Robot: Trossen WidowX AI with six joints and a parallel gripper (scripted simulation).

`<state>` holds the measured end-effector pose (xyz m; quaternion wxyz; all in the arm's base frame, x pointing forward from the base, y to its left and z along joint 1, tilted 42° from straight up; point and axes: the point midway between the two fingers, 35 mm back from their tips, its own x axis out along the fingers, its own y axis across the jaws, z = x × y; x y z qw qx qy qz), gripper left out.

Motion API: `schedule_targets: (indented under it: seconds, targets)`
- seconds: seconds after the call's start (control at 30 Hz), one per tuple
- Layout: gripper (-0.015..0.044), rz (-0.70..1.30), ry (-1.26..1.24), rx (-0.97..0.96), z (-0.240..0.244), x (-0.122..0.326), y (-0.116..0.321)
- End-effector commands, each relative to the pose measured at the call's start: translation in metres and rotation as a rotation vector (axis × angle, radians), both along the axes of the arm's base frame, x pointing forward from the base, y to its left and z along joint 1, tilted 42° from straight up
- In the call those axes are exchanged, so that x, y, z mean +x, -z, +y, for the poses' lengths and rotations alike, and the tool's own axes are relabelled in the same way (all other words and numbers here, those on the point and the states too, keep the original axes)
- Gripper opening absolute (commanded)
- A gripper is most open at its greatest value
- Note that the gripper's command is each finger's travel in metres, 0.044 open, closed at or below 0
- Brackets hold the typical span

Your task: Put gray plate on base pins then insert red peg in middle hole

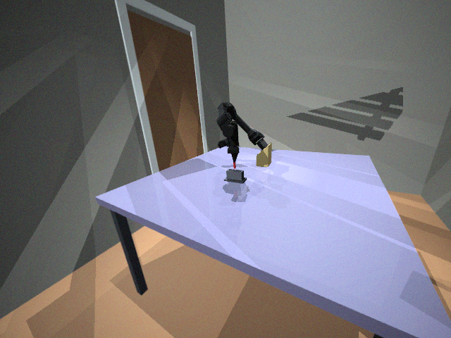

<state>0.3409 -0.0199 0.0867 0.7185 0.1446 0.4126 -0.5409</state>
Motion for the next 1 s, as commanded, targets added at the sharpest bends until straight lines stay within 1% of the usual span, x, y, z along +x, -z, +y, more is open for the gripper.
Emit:
schedule_targets:
  seconds: [0.0, 0.97]
  targets:
    - [0.0000, 0.002, -0.006, -0.005, 0.000, 0.000, -0.001]
    - [0.0000, -0.002, 0.002, 0.001, -0.012, 0.001, 0.010]
